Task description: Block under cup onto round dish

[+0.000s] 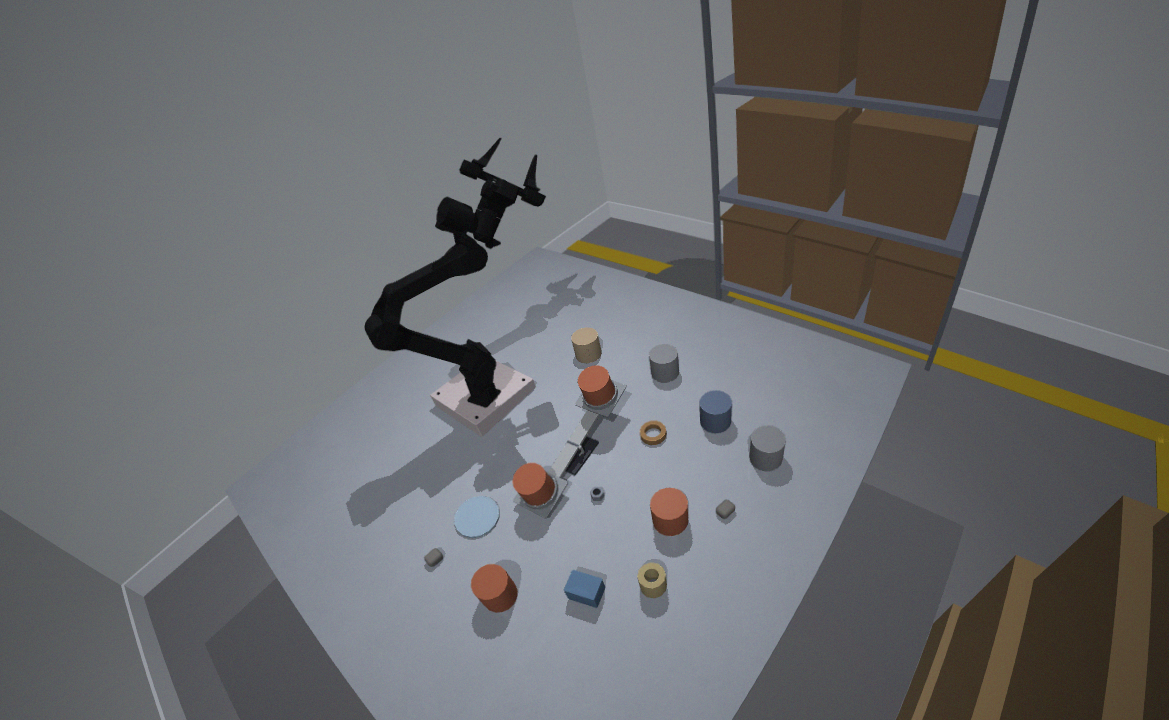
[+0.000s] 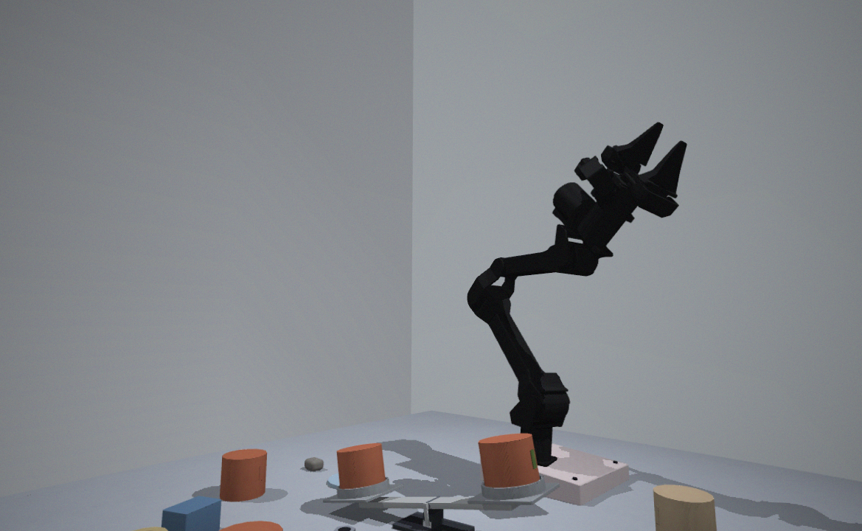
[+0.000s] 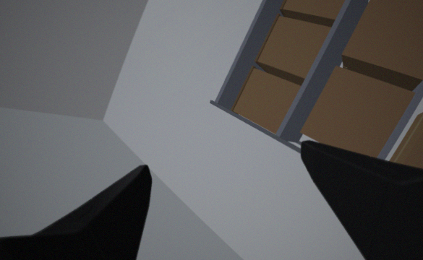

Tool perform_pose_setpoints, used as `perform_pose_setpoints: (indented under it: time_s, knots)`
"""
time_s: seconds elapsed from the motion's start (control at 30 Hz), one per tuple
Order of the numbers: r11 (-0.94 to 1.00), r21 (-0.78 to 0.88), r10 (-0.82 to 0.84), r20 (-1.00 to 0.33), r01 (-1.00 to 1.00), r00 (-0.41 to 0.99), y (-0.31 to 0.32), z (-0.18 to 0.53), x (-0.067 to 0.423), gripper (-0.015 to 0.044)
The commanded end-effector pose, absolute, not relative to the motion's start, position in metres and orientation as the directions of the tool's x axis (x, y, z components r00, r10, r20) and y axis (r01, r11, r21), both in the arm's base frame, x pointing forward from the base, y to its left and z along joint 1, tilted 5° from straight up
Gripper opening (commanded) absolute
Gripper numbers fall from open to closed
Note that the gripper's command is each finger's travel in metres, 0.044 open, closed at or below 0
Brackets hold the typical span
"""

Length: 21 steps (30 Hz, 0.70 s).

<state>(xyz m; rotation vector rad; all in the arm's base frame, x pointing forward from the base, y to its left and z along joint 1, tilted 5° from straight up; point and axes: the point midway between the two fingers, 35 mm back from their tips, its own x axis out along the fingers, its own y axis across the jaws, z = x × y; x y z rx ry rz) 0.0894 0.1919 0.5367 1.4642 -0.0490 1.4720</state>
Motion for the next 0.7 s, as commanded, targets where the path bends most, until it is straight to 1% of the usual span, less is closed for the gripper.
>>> perform_pose_setpoints:
  time_s: [0.0,0.03,0.37,0.67]
  knots:
    - [-0.479,0.593,0.597,0.761,-0.647,0.255,0.192,0.536,0.09,0.0426]
    - [-0.464,0.596,0.601,0.755,-0.655,0.262,0.193,0.535,0.092,0.044]
    - [-0.146,0.636,0.666,0.629,-0.757,0.4,0.195,0.509,0.133,0.044]
    - [0.158,0.628,0.679,0.492,-0.762,0.545,0.186,0.481,0.173,0.044]
